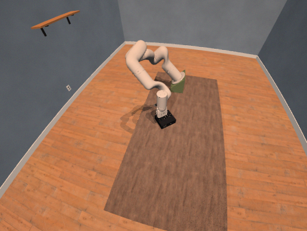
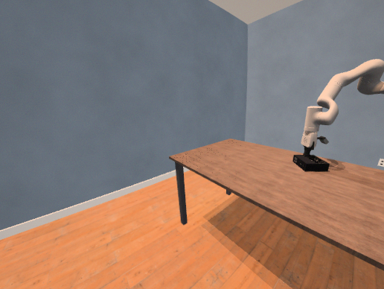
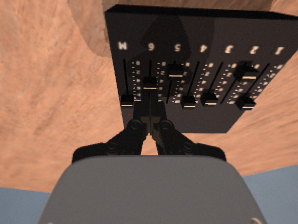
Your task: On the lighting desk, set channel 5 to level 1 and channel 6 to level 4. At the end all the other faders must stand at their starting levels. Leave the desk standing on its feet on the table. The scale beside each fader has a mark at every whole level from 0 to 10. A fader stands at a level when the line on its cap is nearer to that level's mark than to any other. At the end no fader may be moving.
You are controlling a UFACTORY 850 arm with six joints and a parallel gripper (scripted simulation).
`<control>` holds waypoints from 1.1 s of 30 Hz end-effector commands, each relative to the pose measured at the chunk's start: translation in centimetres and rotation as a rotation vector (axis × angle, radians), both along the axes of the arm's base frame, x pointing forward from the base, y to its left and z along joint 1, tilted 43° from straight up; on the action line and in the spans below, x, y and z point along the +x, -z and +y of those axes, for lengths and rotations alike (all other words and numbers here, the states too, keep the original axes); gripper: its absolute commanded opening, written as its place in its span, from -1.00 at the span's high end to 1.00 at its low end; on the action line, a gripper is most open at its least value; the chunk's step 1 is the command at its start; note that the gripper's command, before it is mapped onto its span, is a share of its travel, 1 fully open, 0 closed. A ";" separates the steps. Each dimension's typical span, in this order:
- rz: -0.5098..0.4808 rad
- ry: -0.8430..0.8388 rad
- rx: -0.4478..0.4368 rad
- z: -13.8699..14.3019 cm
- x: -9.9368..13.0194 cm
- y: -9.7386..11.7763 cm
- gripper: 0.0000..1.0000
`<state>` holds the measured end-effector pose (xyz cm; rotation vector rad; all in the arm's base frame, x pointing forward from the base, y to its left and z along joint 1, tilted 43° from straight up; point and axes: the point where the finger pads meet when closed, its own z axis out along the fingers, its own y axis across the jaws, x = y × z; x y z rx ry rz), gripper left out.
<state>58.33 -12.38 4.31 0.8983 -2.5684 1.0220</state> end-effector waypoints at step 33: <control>-0.001 -0.001 0.000 1.7 0.5 -1.3 1.00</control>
